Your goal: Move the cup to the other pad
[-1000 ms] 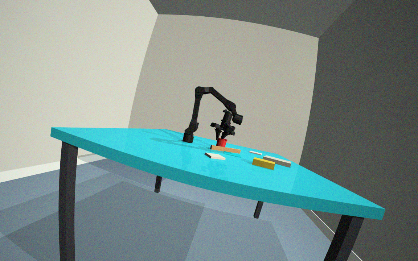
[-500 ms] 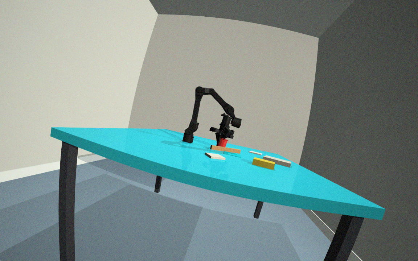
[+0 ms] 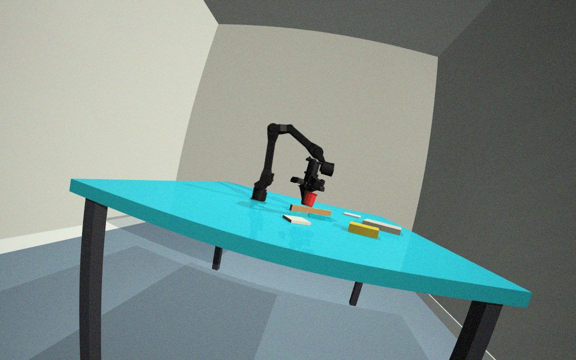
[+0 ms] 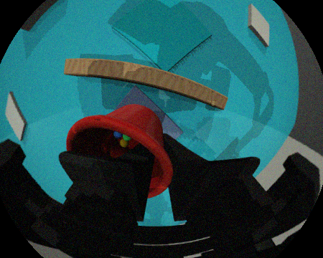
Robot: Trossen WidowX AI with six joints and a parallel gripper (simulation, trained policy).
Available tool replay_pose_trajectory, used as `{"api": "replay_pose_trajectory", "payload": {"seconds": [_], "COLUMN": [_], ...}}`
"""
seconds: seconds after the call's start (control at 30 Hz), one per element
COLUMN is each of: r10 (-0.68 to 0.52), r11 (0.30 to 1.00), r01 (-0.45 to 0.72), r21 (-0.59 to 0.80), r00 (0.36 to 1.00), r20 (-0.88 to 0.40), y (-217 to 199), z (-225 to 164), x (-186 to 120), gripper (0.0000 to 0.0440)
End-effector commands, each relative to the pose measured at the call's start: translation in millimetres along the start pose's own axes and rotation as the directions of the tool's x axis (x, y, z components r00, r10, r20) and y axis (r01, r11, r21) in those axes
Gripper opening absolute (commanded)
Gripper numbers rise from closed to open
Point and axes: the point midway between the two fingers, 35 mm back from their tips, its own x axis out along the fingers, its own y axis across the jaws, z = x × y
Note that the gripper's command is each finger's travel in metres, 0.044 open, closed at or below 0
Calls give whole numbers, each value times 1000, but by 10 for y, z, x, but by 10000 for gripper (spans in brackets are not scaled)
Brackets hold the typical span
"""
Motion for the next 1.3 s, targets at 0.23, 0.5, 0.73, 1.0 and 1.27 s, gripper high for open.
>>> {"api": "replay_pose_trajectory", "payload": {"seconds": [0.23, 0.5, 0.73, 1.0, 1.27], "r10": [65, 107, 131, 143, 143], "r11": [994, 980, 965, 948, 934], "r01": [-68, -119, -158, -188, -203], "r21": [91, 157, 208, 258, 293], "r00": [997, 991, 982, 972, 966], "r20": [32, 83, 136, 185, 214], "y": [-22, -62, -103, -154, -200], "z": [183, 431, 687, 968, 1160], "x": [-284, -423, -448, -371, -197], "gripper": [0, 0, 0, 0, 0]}}
